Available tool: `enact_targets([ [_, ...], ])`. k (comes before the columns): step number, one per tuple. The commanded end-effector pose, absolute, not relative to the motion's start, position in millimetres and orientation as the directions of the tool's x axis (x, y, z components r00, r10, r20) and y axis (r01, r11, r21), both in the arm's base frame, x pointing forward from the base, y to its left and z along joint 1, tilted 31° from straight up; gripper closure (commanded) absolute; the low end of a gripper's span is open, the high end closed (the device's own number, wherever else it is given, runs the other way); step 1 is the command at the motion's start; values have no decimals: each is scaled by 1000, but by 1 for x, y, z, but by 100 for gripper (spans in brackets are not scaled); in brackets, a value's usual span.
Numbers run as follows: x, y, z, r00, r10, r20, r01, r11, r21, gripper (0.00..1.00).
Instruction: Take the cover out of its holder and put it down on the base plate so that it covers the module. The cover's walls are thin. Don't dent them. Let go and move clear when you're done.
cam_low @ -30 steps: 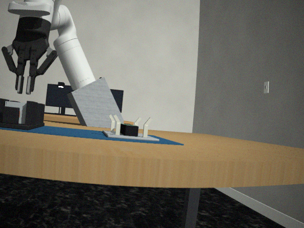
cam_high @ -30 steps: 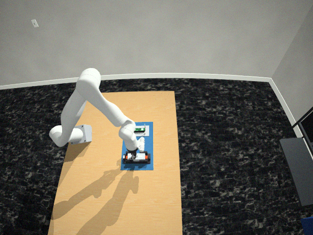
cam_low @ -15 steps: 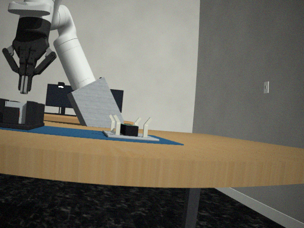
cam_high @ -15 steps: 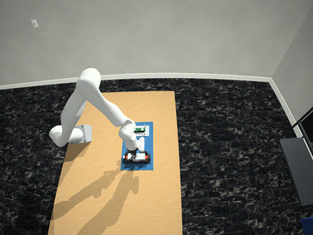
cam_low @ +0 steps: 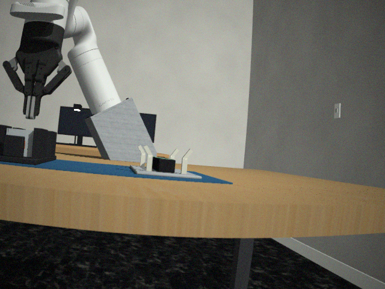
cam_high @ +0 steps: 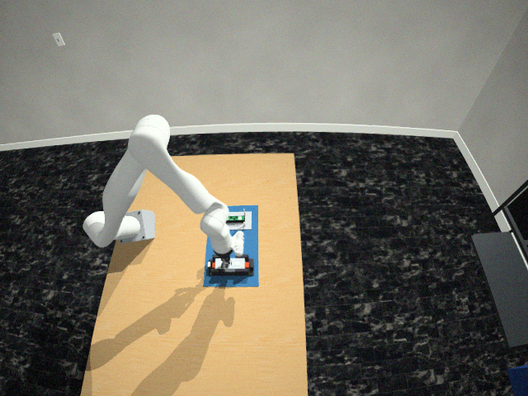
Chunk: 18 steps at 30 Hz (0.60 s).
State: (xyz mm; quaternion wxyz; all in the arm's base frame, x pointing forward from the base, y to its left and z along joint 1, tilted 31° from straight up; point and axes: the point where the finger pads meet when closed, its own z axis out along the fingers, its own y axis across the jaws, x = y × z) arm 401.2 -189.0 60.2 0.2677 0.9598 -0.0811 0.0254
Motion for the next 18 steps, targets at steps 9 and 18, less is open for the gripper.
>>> enact_targets([
  [9,402,-189,60,986,-141,93,-169,-844,509,0],
  [18,402,-189,60,986,-141,93,-169,-844,509,0],
])
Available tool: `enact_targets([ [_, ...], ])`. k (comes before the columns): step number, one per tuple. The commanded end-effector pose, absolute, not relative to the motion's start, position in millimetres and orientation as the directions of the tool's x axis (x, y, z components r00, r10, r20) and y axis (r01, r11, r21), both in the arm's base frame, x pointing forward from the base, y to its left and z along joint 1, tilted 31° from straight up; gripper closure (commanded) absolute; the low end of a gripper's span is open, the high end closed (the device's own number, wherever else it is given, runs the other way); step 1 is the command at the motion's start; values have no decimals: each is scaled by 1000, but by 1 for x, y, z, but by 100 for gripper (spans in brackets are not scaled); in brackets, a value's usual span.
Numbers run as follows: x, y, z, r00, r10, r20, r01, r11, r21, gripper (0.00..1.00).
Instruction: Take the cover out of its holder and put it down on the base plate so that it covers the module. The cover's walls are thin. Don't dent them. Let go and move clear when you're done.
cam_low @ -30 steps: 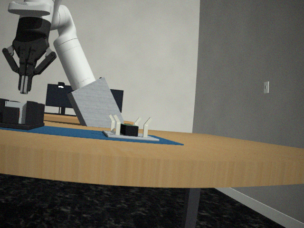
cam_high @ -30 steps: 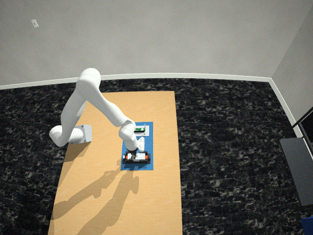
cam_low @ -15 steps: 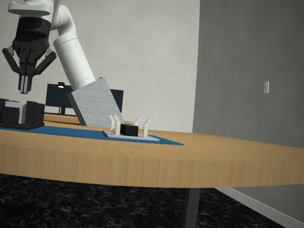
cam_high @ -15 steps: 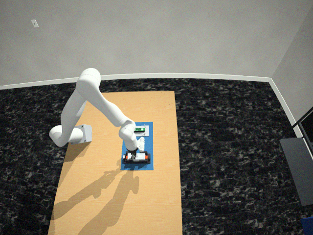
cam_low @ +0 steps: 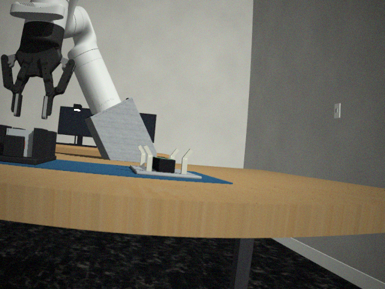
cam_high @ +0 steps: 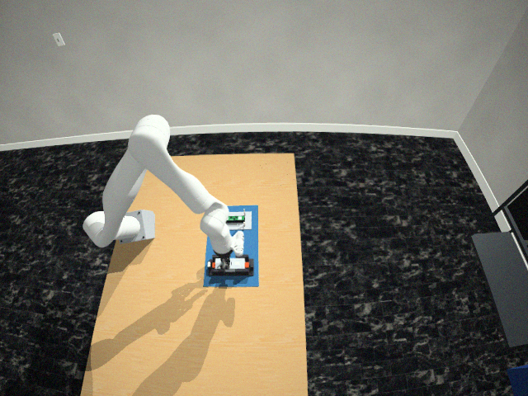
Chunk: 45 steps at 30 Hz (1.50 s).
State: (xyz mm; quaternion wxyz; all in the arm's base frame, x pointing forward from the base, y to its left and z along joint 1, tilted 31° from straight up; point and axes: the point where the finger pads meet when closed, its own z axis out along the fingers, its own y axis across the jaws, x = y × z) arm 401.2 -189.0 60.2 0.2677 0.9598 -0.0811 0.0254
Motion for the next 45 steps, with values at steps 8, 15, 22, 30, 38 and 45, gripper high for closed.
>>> enact_targets([
  [8,402,-189,60,986,-141,93,-169,-844,509,0],
  [15,402,-189,60,986,-141,93,-169,-844,509,0],
  [22,402,-189,60,986,-141,93,-169,-844,509,0],
  [30,405,-204,35,986,-136,99,-168,-845,508,0],
  [38,407,-214,18,986,-133,103,-167,-845,508,0],
  [45,408,-214,15,986,-130,105,-165,-846,507,0],
])
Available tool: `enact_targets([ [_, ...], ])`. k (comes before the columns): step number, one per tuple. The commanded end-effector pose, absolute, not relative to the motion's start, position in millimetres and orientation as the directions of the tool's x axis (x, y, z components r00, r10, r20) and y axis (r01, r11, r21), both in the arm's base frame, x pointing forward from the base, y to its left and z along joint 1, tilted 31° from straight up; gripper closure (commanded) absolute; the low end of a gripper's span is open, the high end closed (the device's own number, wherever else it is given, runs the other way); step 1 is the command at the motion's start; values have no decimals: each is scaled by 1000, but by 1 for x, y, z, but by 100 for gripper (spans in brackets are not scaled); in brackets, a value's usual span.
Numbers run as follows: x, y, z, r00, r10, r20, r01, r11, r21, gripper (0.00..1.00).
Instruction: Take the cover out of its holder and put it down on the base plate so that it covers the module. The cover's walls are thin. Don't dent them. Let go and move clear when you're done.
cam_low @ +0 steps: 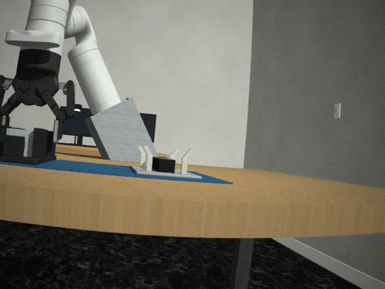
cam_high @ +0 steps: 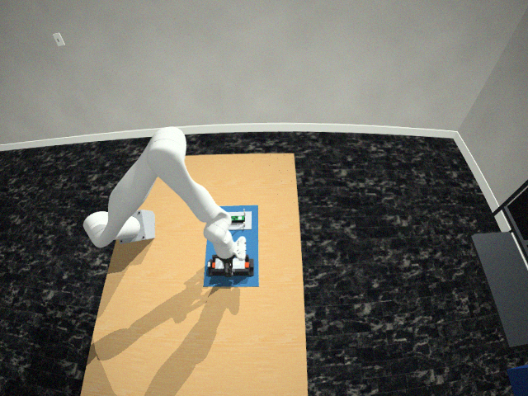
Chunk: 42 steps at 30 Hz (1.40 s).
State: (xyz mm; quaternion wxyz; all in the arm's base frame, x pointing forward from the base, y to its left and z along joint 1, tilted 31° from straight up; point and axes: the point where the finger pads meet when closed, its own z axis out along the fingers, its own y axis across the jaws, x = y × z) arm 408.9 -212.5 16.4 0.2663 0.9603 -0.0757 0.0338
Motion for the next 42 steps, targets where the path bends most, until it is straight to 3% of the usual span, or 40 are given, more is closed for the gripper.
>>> enact_targets([
  [1,408,-215,14,986,-131,104,-166,-846,507,0],
  [42,408,-217,12,986,-133,103,-167,-845,508,0],
])
